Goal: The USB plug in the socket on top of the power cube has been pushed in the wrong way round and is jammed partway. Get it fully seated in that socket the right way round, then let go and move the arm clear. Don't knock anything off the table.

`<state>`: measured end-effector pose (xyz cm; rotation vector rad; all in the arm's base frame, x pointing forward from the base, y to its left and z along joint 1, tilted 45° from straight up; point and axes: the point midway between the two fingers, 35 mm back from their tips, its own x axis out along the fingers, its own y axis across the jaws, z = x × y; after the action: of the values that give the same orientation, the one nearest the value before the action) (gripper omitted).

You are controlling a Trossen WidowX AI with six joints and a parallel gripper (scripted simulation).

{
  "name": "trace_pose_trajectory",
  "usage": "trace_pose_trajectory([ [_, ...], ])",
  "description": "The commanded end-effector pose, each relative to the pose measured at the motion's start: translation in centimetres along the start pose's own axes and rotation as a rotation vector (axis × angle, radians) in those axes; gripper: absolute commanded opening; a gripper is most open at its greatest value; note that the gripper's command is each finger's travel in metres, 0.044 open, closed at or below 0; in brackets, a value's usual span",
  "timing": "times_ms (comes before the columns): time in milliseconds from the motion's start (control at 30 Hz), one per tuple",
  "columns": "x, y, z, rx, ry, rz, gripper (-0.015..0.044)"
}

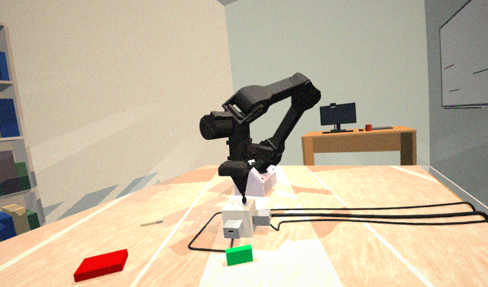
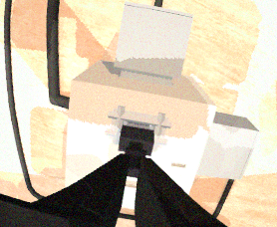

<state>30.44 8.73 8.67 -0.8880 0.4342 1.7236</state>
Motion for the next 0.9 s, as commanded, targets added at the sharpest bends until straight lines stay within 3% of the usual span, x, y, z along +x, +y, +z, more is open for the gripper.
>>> trace_pose_trajectory([
  [0, 0.04, -0.02, 0.02, 0.003, -0.001, -0.002, 0.0],
  [867, 0.35, -0.03, 0.04, 0.003, -0.001, -0.002, 0.0],
])
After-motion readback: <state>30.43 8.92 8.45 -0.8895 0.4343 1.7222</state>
